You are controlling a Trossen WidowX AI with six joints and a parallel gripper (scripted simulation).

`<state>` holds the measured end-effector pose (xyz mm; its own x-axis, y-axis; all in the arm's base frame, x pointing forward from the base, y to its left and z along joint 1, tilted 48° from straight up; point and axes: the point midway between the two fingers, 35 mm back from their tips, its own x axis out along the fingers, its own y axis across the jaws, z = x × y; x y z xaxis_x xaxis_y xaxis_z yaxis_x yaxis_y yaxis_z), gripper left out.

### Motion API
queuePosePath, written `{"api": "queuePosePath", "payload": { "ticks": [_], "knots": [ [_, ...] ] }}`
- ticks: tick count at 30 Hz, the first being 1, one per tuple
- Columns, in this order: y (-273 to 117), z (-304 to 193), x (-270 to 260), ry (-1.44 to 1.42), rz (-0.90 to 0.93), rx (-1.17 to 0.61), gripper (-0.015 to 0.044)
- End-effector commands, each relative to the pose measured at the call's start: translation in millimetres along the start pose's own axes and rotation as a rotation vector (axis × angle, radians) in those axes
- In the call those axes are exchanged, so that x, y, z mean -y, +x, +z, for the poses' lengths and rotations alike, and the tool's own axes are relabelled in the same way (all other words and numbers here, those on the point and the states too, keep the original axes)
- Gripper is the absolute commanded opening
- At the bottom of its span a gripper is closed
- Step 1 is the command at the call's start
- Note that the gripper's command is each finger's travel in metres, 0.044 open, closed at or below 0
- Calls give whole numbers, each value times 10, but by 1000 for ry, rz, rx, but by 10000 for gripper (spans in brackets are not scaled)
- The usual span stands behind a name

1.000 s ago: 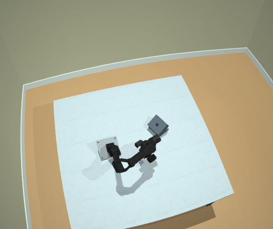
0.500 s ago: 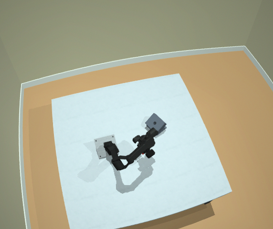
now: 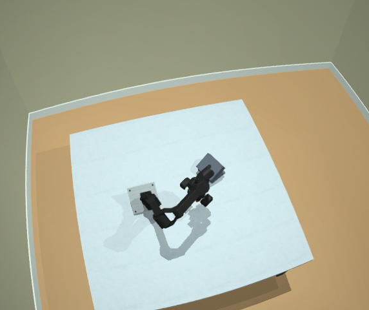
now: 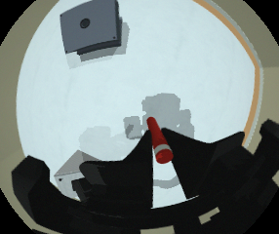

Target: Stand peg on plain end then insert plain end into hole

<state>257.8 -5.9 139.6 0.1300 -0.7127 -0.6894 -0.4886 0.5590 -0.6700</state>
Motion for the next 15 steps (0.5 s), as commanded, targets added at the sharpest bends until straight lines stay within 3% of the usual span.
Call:
{"api": "queuePosePath", "payload": {
  "ticks": [1,15],
  "knots": [
    [-19,100,-38,-36,-1,27,0],
    [-95,437,-213,-175,-23,120,0]
  ]
}}
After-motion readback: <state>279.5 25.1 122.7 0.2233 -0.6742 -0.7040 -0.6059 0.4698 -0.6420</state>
